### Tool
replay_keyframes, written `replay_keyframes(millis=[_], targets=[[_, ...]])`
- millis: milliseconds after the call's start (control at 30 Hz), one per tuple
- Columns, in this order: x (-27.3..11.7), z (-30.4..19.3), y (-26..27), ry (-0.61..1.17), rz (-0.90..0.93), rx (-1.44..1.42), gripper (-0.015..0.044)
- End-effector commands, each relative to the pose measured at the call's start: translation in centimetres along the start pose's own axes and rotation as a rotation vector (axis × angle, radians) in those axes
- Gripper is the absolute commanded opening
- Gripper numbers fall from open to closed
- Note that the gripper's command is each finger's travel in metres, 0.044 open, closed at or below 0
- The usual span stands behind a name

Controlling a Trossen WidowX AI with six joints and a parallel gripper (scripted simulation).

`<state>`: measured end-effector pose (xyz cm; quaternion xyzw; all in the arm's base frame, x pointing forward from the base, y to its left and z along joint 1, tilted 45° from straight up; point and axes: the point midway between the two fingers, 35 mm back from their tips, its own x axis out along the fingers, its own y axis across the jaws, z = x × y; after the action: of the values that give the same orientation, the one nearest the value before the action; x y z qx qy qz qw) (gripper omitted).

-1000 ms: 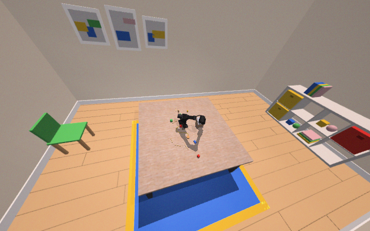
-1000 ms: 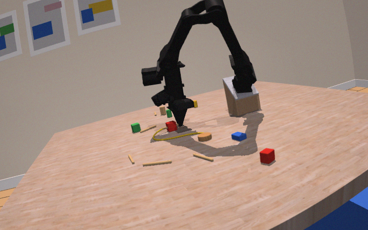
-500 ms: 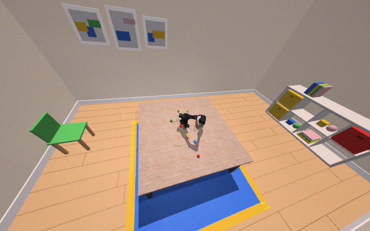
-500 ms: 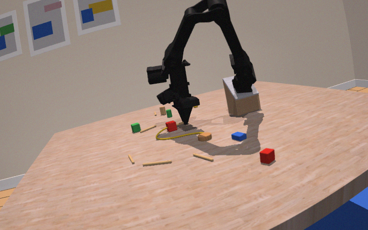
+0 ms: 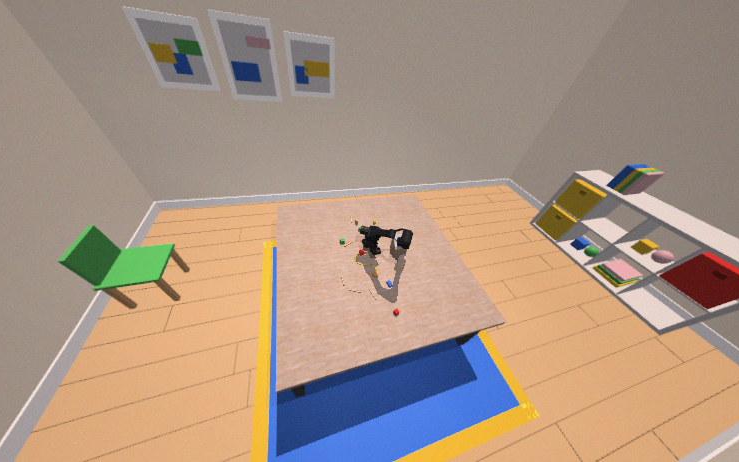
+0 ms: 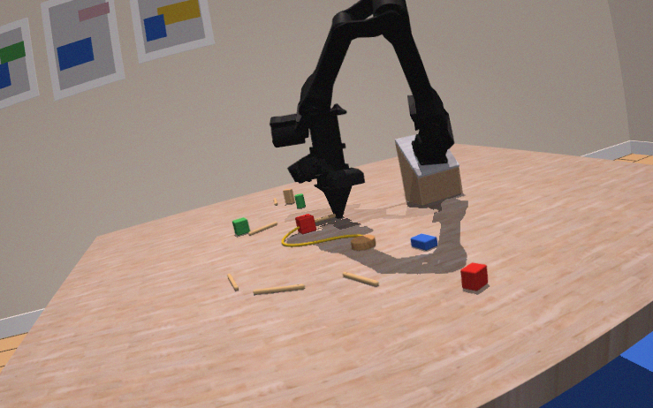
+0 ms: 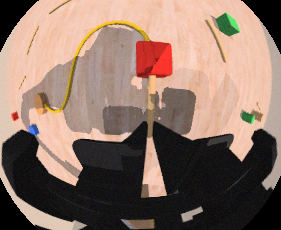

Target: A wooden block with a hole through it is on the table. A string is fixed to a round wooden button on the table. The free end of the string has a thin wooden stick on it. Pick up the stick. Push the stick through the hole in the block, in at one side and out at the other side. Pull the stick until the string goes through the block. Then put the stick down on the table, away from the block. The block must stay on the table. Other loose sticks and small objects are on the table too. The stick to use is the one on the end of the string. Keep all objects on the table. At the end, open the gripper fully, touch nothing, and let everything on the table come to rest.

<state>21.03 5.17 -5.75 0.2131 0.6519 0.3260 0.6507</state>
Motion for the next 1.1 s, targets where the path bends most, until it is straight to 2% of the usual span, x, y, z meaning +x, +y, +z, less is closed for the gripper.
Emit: replay_keyframes(millis=[0,1067], targets=[[-0.1,-0.6,0.0,-0.002,-0.002,-0.019,0.0],[0.0,-3.9,-0.6,0.0,0.015,-0.063,0.0]])
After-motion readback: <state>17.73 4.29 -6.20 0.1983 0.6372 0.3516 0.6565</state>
